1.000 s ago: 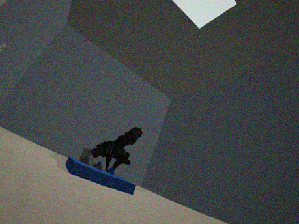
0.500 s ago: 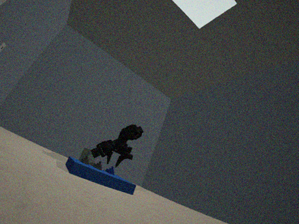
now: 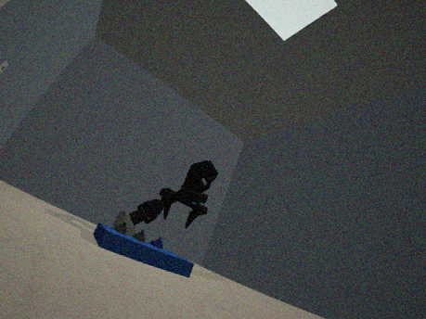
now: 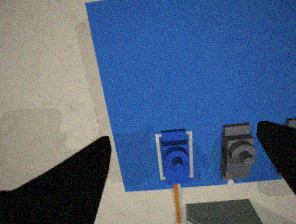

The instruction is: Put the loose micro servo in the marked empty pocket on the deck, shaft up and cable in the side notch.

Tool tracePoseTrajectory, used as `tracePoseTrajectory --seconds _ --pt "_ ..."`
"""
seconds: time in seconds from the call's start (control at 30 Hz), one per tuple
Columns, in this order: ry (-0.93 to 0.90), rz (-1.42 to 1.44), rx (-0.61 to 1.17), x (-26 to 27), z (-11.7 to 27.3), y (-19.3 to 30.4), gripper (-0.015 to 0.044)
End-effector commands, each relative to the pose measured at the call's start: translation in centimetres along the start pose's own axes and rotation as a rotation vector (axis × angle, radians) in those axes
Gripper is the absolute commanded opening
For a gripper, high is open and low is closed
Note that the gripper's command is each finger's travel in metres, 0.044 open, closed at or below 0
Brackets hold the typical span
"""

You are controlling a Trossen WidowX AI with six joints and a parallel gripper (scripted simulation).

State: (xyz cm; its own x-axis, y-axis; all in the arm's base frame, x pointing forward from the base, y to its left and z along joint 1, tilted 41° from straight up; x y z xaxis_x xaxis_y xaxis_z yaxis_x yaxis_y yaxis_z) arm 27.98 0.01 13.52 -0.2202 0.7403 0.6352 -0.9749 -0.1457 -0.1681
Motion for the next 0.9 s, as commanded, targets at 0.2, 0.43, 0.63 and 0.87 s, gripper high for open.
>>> tracePoseTrajectory --seconds 0.2,0.43,0.63,0.87 --pt "-0.001 0.001 -0.002 0.3 4.6 0.5 0.0440" --pt "-0.001 0.001 -0.002 0.3 4.6 0.5 0.0440" --pt "-0.001 0.001 -0.002 0.3 4.6 0.5 0.0440" --pt "-0.001 0.001 -0.002 0.3 4.6 0.5 0.0440"
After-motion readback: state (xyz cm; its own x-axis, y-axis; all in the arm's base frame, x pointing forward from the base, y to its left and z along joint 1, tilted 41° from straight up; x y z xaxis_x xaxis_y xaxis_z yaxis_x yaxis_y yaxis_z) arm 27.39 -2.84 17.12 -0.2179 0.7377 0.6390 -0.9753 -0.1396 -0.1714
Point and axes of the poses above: the point midway between the two fingers, 35 mm back from their tips, its own z axis back along the fingers, its own x axis across the jaws, y = z × x, the point moved 1 cm from there along z, back along the fingers, and after that the axes turned 13 degrees about z, right-handed, at the moved point
